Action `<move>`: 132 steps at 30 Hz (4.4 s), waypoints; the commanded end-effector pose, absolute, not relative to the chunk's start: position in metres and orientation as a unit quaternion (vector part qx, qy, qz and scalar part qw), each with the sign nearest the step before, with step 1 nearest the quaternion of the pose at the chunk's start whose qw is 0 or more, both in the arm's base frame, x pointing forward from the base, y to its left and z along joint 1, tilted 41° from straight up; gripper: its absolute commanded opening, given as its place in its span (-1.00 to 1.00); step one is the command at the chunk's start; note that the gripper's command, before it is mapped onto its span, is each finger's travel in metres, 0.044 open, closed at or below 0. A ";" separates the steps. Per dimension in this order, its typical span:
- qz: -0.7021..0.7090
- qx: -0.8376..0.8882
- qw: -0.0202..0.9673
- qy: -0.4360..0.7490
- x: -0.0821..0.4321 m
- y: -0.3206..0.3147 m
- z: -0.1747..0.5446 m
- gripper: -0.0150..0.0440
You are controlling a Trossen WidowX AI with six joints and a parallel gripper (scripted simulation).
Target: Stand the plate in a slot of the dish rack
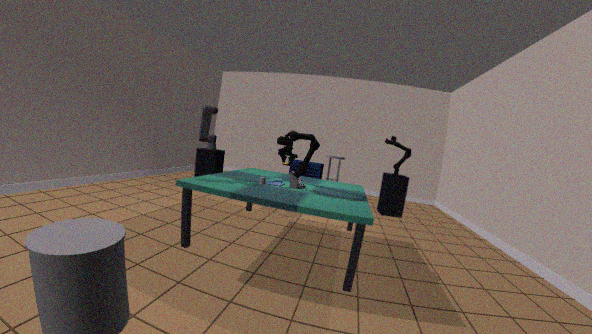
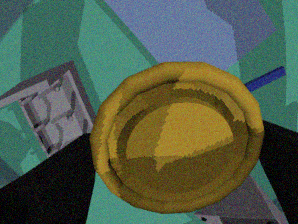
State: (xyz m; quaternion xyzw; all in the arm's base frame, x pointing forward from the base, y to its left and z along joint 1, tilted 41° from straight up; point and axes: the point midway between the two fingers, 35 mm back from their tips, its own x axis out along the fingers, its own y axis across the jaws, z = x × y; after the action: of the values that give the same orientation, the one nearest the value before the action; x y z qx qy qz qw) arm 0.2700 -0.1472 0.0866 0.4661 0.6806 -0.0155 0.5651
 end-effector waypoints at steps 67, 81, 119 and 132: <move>-0.458 0.560 0.439 0.532 0.198 0.002 0.111 -0.49; -0.442 0.470 0.593 0.482 0.205 0.002 0.089 -0.49; -0.304 0.339 0.863 0.220 0.226 0.030 0.095 -0.49; -0.250 0.338 0.900 0.112 0.218 0.041 0.107 -0.49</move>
State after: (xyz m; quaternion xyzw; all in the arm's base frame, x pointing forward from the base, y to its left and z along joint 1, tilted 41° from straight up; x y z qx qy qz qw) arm 0.2214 0.0414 0.1067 0.3410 0.1308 -0.2569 0.8948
